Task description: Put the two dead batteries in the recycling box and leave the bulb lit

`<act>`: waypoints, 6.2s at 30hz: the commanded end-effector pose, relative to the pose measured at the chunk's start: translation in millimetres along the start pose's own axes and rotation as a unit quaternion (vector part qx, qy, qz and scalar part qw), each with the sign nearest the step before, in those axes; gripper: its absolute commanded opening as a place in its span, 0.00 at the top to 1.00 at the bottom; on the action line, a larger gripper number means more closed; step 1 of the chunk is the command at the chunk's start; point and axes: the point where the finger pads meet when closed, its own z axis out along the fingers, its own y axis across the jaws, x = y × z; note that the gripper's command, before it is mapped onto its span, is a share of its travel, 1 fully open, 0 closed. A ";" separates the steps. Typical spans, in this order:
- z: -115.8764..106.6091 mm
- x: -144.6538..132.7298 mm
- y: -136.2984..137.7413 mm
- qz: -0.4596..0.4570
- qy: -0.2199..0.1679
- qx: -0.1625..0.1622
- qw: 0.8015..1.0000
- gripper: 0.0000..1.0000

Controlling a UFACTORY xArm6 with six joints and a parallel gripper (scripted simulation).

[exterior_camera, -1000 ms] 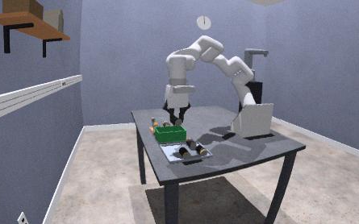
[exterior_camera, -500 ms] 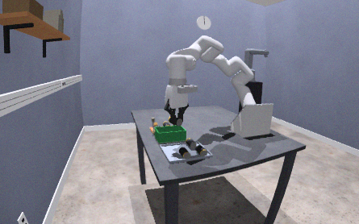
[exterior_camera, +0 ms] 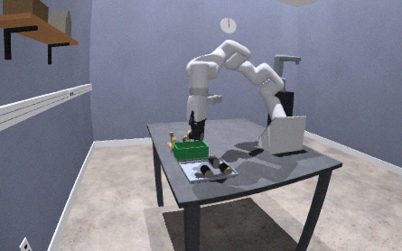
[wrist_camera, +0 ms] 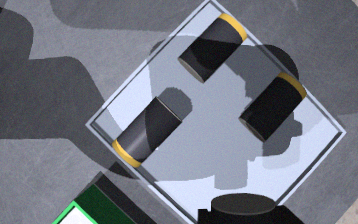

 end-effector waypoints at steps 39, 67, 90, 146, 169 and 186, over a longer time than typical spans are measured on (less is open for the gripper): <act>-2.3 -0.8 1.0 -0.631 0.001 -0.002 0.776 0.72; -2.3 -0.8 1.0 -0.868 0.001 -0.002 0.497 0.72; -2.3 -0.8 1.0 -0.923 0.000 -0.002 0.384 0.72; -1.0 -222.6 -175.4 -0.926 0.000 -0.002 0.377 0.72; -0.9 -245.5 -193.6 -0.926 0.000 -0.002 0.378 0.72; 28.0 -245.4 -193.5 -0.926 0.000 -0.002 0.378 0.72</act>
